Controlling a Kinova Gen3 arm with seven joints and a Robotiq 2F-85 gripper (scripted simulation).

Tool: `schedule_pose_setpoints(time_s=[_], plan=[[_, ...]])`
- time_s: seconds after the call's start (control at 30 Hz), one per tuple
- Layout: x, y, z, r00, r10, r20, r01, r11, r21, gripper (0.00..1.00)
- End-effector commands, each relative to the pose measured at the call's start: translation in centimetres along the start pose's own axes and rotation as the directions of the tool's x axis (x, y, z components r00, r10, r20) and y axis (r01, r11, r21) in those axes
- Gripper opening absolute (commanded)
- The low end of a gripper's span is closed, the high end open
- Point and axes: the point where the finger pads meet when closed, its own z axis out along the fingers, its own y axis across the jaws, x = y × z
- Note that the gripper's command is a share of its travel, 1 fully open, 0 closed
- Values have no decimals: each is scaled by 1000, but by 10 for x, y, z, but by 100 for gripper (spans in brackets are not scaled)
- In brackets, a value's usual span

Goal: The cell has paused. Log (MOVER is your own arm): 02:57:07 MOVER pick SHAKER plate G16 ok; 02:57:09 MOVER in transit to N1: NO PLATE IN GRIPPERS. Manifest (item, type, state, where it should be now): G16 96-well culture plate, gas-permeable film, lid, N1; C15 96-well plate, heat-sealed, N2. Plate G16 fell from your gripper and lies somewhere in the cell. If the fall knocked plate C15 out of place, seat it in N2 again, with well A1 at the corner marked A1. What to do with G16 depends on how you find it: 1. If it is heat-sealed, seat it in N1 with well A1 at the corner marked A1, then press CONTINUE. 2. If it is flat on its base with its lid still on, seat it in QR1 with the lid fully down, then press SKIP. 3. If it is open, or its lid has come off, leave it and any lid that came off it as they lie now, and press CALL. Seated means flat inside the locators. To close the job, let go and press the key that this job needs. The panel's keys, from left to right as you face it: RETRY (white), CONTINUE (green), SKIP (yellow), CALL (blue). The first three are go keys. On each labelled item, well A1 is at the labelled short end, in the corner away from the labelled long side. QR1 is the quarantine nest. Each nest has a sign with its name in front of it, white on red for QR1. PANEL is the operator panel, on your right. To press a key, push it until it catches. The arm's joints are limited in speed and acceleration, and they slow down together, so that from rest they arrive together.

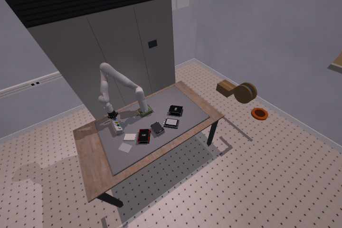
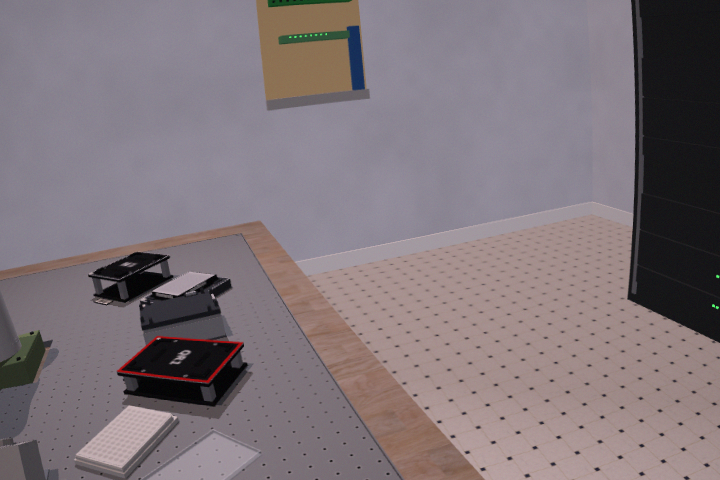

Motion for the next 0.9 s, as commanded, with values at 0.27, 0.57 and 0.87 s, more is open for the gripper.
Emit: schedule_pose_setpoints(time_s=[0.27, 0.57, 0.87], plan=[[-1, 0, 2, 1000, -1, 2, 1, 1000, -2, 10], [-1, 0, -6, 1000, -1, 2, 1, 1000, -2, 10], [-1, 0, -18, 1000, -1, 2, 1, 1000, -2, 10]])
